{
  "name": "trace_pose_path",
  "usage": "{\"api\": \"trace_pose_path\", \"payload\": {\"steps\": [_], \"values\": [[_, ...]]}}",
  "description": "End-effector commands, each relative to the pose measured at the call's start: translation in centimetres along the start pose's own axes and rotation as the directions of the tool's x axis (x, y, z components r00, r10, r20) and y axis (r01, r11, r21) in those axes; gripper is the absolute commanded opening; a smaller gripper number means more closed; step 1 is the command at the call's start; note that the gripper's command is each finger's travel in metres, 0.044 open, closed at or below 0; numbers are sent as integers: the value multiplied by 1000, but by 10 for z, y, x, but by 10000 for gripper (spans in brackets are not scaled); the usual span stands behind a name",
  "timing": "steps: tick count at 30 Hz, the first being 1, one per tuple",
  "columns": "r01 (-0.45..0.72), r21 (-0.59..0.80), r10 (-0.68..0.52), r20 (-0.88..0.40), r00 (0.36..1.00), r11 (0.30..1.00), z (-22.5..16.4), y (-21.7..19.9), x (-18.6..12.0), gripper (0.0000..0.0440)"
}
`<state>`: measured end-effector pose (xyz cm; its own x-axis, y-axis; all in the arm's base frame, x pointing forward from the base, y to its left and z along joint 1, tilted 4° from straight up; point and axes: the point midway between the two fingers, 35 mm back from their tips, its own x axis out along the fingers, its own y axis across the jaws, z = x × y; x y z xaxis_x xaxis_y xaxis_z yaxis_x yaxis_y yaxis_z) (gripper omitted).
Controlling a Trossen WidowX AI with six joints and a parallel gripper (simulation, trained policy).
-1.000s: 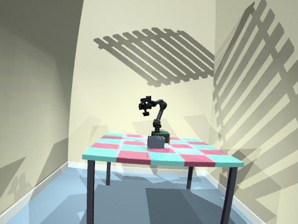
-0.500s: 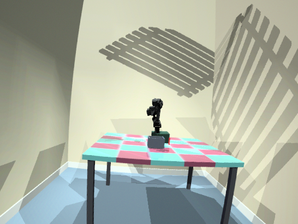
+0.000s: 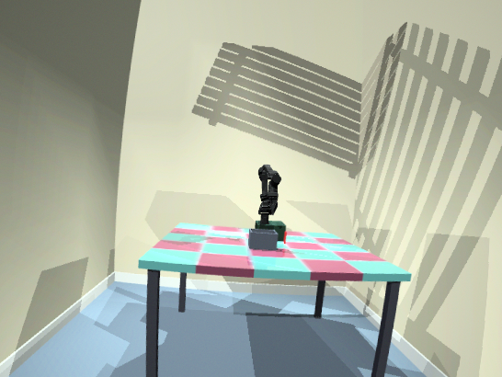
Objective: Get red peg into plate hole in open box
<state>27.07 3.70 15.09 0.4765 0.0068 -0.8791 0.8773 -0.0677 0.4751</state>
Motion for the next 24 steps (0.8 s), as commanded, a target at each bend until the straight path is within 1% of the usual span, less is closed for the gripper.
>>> {"api": "trace_pose_path", "payload": {"steps": [1, 7, 13, 18, 24], "values": [[108, -46, -108, 14, 994, 993, -13, -21, 4, 440], [275, -126, -271, 52, 961, 953, -31, -56, 8, 440], [405, -191, -392, 104, 914, 894, -43, -84, 13, 440], [478, -227, -457, 140, 878, 849, -49, -100, 21, 440], [529, -251, -503, 165, 849, 811, -56, -114, 37, 440]]}}
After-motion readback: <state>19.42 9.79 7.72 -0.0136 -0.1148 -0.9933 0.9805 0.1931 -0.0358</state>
